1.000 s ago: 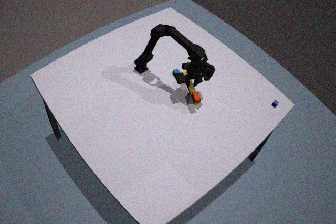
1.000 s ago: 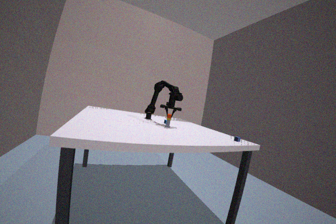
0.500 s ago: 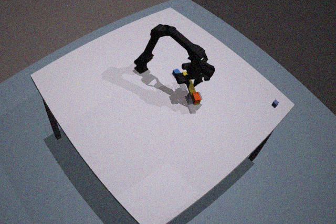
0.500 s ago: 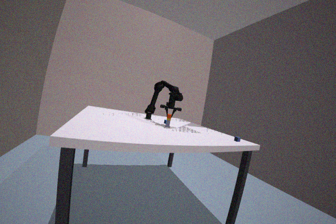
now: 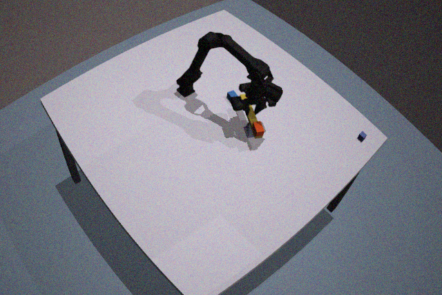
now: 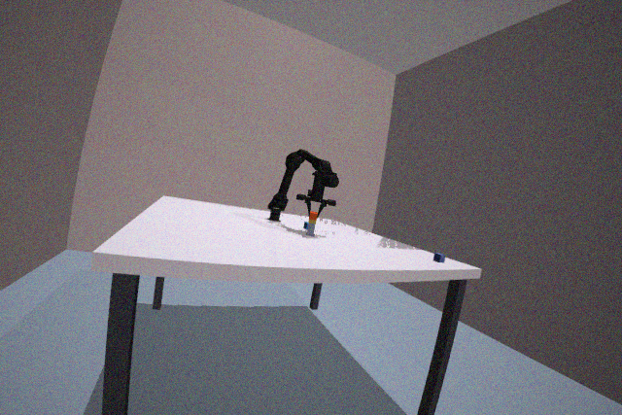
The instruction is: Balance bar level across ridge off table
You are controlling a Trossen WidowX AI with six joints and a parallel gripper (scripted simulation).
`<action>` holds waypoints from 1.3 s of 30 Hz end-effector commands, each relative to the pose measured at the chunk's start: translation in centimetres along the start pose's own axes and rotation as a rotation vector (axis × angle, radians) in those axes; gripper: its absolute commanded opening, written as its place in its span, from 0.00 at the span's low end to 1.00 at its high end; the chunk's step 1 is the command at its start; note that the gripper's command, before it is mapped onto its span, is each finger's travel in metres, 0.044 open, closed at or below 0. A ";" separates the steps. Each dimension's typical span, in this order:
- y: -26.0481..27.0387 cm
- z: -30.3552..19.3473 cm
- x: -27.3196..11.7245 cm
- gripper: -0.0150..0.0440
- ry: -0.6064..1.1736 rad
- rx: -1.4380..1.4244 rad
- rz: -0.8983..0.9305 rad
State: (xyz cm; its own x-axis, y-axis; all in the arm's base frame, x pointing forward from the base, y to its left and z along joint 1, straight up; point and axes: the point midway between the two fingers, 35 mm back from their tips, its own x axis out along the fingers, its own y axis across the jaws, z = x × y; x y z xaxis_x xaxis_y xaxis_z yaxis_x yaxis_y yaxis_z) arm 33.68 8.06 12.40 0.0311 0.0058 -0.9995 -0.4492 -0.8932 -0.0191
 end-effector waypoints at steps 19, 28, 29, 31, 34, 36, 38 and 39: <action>0.0 0.0 0.2 0.25 0.001 0.000 -0.003; 0.0 0.0 0.3 0.25 0.001 0.000 -0.003; 0.0 0.0 0.3 0.25 0.001 0.000 -0.003; 0.0 0.0 0.3 0.25 0.001 0.000 -0.003; 0.0 0.0 0.3 0.25 0.001 0.000 -0.003; 0.0 0.0 0.3 0.25 0.001 0.000 -0.003; 0.0 0.0 0.4 0.25 0.001 0.000 -0.003; 0.0 0.0 0.4 0.25 0.001 0.000 -0.003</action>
State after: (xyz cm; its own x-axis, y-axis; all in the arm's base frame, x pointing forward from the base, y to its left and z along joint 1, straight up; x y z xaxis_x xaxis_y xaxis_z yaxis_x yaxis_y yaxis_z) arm 33.66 8.06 12.13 0.0314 0.0061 -0.9995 -0.4492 -0.8932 -0.0195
